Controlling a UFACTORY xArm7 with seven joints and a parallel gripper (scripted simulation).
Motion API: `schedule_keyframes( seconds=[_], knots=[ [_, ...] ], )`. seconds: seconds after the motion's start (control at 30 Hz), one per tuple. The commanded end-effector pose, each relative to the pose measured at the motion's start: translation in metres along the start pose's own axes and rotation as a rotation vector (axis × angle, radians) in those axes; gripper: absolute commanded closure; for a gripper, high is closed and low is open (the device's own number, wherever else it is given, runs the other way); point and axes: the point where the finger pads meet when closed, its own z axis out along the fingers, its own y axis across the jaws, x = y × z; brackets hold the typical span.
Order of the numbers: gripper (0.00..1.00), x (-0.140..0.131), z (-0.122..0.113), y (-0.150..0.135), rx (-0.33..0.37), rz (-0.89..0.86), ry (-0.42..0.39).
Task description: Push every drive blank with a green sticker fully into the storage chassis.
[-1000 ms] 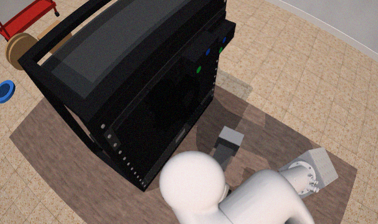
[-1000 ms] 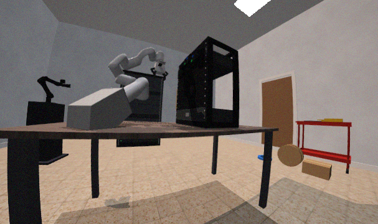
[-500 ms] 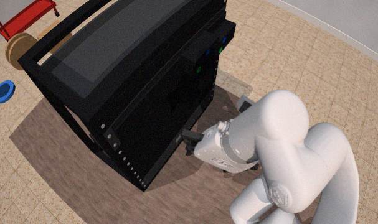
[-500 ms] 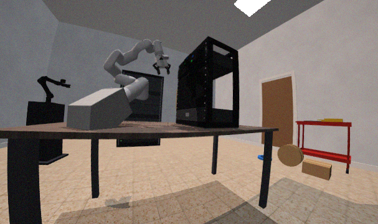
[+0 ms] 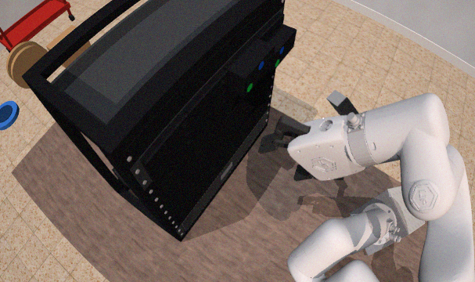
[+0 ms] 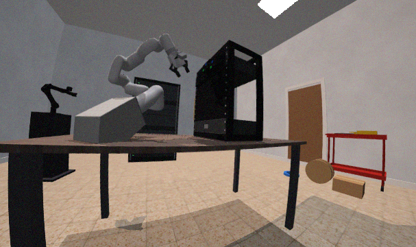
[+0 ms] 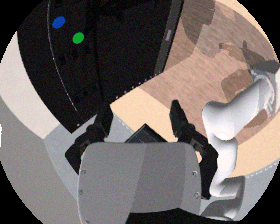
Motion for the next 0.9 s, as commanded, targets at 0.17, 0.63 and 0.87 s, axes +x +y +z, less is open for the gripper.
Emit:
schedule_keyframes(
  seconds=[0.17,0.63,0.87],
  knots=[
    [0.0,0.041,-0.025,0.004,0.241,0.004,0.01],
    [0.0,0.112,-0.069,0.039,0.648,0.048,0.12],
    [0.0,0.129,-0.079,0.054,0.741,0.066,0.162]
  ],
)
